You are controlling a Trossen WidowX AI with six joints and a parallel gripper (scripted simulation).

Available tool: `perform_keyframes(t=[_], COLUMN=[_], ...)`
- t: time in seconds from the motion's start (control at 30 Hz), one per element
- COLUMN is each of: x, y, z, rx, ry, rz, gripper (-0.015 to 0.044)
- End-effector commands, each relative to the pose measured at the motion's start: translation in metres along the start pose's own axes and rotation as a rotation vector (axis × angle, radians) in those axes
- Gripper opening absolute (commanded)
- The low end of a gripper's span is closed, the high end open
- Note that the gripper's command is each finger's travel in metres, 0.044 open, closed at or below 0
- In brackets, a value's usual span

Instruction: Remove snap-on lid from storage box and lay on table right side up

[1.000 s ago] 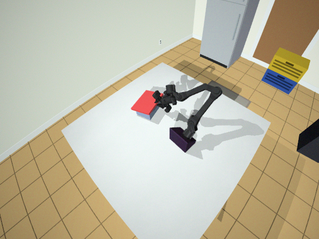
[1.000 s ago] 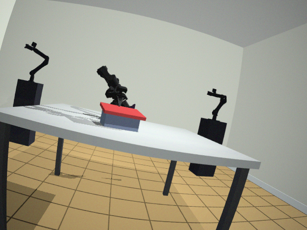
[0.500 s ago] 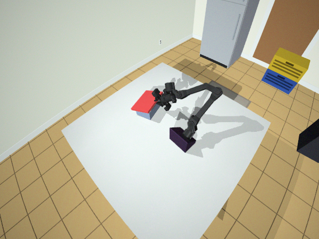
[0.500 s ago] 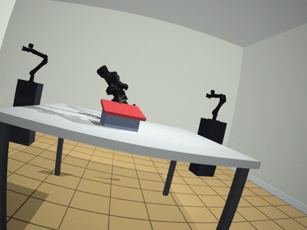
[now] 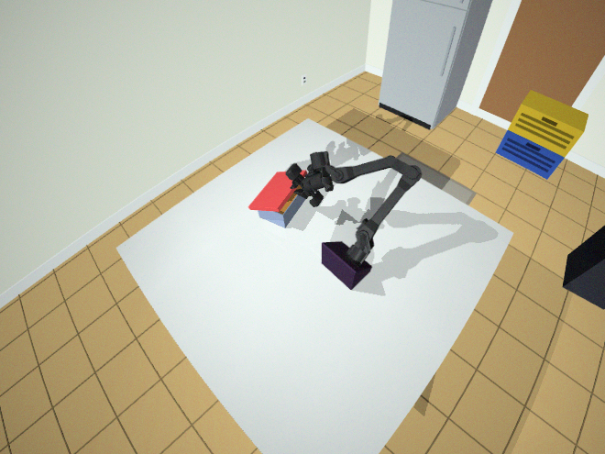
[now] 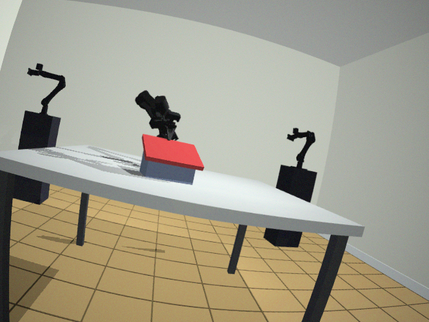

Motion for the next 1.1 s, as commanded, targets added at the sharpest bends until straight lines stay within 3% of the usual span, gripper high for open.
perform_keyframes(t=[0.0, 1.07], x=[-0.002, -0.018], y=[0.009, 0.049], z=[-0.002, -0.011], rx=[0.007, 0.008], ry=[0.002, 0.003], rz=[0.010, 0.010], gripper=[0.0000, 0.0000])
Point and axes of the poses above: the point midway between the two fingers, 35 mm back from their tips, its own x axis out along the fingers, its own y axis across the jaws, z = x × y, the point moved 10 cm from there along -x, back along the fingers, and after that the axes turned 14 degrees about x, right-handed, at the moved point
